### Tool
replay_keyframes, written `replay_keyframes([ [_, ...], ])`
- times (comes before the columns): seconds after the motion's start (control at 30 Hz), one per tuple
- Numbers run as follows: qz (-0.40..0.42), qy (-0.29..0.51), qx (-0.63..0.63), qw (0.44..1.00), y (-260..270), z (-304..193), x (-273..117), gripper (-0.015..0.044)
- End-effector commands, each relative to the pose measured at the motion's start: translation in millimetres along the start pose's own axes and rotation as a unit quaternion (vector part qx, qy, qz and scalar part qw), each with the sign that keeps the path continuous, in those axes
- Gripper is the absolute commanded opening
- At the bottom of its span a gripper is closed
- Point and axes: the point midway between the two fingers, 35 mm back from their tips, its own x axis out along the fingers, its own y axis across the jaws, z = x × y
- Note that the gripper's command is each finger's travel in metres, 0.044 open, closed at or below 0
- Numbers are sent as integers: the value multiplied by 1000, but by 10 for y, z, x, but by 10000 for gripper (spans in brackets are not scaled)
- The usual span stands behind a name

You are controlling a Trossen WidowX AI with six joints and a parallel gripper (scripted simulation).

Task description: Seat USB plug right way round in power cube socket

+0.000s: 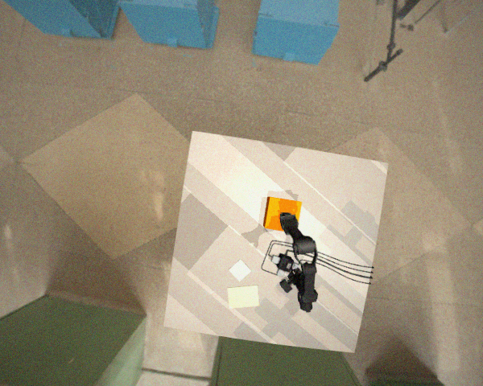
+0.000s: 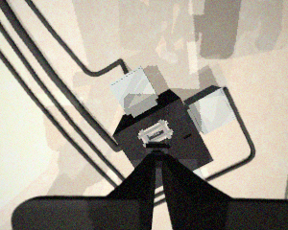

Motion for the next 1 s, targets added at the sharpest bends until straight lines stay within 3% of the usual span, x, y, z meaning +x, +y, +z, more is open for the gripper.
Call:
replay_keyframes([
  [0.0, 0, 0, 54, 999, 1, -1, 4, 0],
  [0.47, 0, 0, 235, 972, 1, -1, 4, 0],
  [0.97, 0, 0, 420, 907, 1, -1, 4, 0],
])
